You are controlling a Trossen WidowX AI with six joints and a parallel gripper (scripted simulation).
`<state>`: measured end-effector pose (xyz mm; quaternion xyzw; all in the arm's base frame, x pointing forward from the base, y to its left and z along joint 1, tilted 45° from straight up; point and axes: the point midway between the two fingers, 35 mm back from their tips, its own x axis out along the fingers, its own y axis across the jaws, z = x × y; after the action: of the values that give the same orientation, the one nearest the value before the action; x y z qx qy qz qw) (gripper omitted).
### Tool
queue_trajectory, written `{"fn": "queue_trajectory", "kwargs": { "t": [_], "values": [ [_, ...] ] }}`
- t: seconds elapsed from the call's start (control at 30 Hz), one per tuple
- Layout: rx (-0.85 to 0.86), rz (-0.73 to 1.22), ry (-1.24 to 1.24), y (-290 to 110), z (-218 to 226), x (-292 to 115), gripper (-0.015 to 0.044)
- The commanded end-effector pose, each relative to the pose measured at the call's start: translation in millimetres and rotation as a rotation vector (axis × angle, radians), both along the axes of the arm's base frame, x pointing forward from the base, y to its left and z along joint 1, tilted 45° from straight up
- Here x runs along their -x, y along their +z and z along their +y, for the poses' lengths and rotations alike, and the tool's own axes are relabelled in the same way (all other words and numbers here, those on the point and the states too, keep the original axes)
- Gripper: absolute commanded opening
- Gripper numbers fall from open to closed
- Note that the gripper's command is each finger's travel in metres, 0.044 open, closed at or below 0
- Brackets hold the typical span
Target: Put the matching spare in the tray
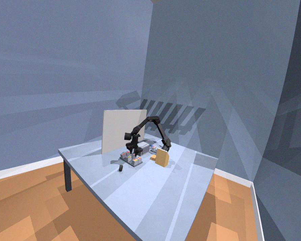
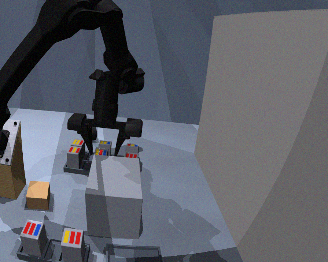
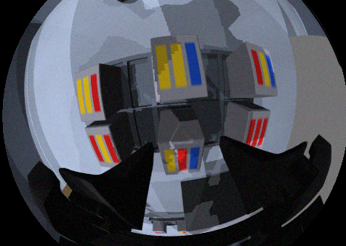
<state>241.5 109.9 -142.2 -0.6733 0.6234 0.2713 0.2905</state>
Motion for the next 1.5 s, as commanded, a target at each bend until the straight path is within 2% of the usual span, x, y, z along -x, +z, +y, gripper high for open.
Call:
{"fn": "queue_trajectory", "kwargs": {
  "t": [0.0, 1.0, 1.13, 1.47],
  "values": [
    [0.010, 0.009, 0.002, -4, -8, 2, 0.0300],
    [0.013, 0.009, 0.001, -19, -24, 3, 0.0300],
    [0.009, 0.006, -0.003, -19, -23, 2, 0.0195],
    [0.009, 0.006, -0.003, -19, -23, 2, 0.0128]
  ]
}}
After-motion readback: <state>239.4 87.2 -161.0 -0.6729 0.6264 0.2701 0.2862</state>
